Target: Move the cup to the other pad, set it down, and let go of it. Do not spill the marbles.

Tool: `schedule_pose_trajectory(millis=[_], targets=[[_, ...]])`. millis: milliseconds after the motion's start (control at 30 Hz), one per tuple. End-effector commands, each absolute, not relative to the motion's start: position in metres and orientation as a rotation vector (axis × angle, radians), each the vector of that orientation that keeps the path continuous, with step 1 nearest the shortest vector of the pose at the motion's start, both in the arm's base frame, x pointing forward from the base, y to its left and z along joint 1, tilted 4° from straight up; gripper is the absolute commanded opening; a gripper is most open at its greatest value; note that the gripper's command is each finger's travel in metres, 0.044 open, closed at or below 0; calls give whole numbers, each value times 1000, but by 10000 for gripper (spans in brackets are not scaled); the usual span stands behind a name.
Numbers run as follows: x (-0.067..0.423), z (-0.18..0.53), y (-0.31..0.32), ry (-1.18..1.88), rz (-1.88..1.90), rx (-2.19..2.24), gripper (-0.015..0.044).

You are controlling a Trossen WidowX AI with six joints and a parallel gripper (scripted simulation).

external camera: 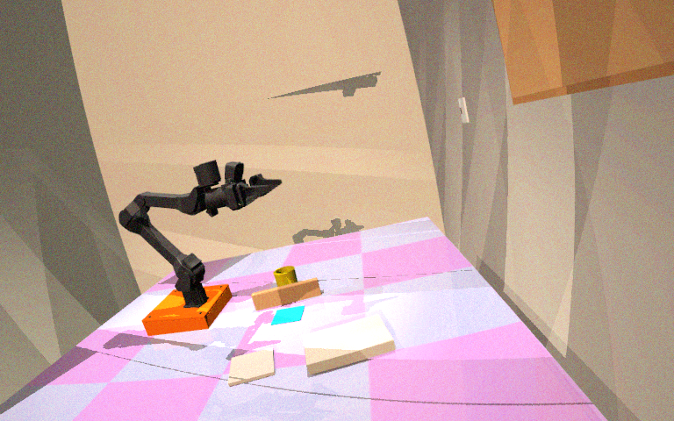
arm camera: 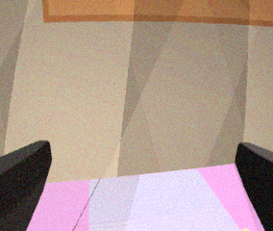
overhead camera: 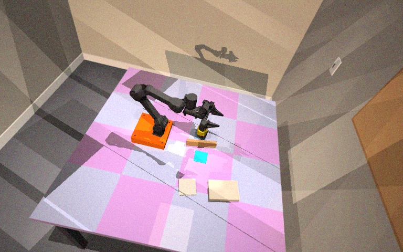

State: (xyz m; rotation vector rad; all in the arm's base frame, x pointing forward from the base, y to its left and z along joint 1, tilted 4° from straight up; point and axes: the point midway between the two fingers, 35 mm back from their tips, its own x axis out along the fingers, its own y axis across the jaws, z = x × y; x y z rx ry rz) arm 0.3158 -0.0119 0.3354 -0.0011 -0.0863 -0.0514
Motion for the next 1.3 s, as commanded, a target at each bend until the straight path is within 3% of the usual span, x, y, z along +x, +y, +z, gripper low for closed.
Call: schedule_pose_trajectory(millis=[0,267,600,1267], targets=[[318,332,-10,-70,-46,14,374],[333,196,65,686,-62,562,167],[246,102,114,1344,-679,754,167],[243,90,110,1359,-715,750,167]])
